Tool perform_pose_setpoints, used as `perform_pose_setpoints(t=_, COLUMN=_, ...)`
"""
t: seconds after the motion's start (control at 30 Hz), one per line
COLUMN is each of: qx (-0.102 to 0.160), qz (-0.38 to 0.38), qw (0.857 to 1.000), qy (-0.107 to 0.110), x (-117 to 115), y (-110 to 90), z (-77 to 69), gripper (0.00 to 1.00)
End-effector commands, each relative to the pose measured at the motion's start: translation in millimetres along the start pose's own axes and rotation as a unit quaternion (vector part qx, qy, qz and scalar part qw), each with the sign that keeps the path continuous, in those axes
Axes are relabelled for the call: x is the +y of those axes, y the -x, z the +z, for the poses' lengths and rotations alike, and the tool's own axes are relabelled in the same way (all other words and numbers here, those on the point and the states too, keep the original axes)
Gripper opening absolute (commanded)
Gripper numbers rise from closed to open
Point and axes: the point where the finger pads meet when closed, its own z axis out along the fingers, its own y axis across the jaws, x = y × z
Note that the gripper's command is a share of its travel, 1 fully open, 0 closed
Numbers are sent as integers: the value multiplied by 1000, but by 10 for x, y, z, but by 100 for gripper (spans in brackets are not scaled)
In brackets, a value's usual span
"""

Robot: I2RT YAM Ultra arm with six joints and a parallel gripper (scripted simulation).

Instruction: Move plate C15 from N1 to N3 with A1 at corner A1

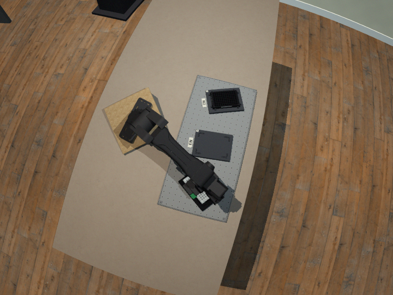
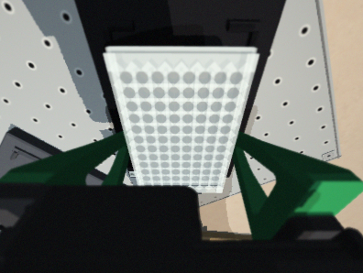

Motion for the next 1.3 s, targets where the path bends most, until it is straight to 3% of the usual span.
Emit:
perform_pose_setpoints(t=0.0, qx=-39, qz=2, qw=999, qy=5, x=25, y=142, z=-344, gripper=0)
perform_pose_setpoints(t=0.97, qx=-39, qz=3, qw=999, qy=5, x=17, y=104, z=-795, gripper=0)
perform_pose_setpoints(t=1.27, qx=-39, qz=1, qw=999, qy=5, x=16, y=101, z=-850, gripper=0)
